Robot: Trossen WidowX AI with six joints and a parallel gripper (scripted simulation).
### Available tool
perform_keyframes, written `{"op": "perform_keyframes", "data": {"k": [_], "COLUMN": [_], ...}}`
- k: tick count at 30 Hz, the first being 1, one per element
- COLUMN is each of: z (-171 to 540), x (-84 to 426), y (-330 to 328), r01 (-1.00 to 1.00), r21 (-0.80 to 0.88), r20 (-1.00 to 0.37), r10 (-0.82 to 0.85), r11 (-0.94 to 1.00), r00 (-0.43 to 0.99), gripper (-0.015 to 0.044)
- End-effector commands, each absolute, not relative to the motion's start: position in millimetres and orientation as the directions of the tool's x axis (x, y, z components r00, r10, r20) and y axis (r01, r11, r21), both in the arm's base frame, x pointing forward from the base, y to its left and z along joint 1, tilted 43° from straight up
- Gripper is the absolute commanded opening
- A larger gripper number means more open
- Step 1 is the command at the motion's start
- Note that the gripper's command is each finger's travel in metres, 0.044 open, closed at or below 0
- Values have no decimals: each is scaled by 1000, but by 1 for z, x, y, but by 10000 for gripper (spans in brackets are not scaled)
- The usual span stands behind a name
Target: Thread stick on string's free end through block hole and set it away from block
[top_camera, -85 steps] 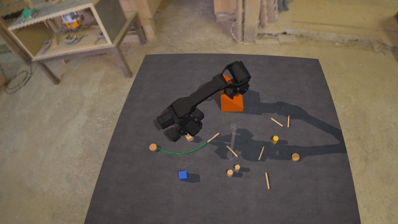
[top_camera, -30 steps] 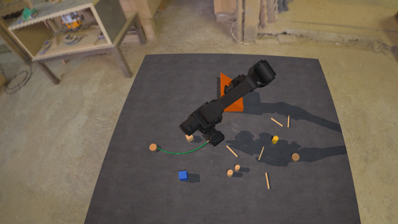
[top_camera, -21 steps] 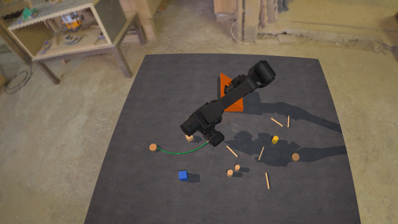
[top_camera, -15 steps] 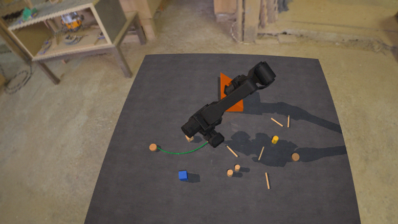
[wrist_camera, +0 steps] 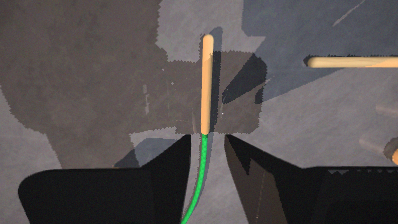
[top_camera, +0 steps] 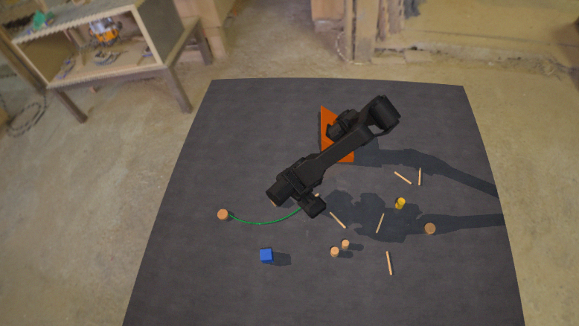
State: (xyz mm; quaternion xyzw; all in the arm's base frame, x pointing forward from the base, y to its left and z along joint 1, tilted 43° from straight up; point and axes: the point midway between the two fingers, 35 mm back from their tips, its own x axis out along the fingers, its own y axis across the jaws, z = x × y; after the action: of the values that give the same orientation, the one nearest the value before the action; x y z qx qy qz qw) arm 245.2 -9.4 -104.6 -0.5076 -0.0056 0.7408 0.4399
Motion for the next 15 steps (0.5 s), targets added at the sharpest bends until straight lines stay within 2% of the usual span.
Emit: {"op": "perform_keyframes", "data": {"k": [1, 15], "z": [-109, -121], "x": [243, 239], "y": [-4, 8], "r01": [-651, -651], "r21": [-454, -455], "r20": [-742, -741], "r10": [663, 664], "r11": [-608, -607], "r00": [-101, -102], "gripper": [124, 124]}}
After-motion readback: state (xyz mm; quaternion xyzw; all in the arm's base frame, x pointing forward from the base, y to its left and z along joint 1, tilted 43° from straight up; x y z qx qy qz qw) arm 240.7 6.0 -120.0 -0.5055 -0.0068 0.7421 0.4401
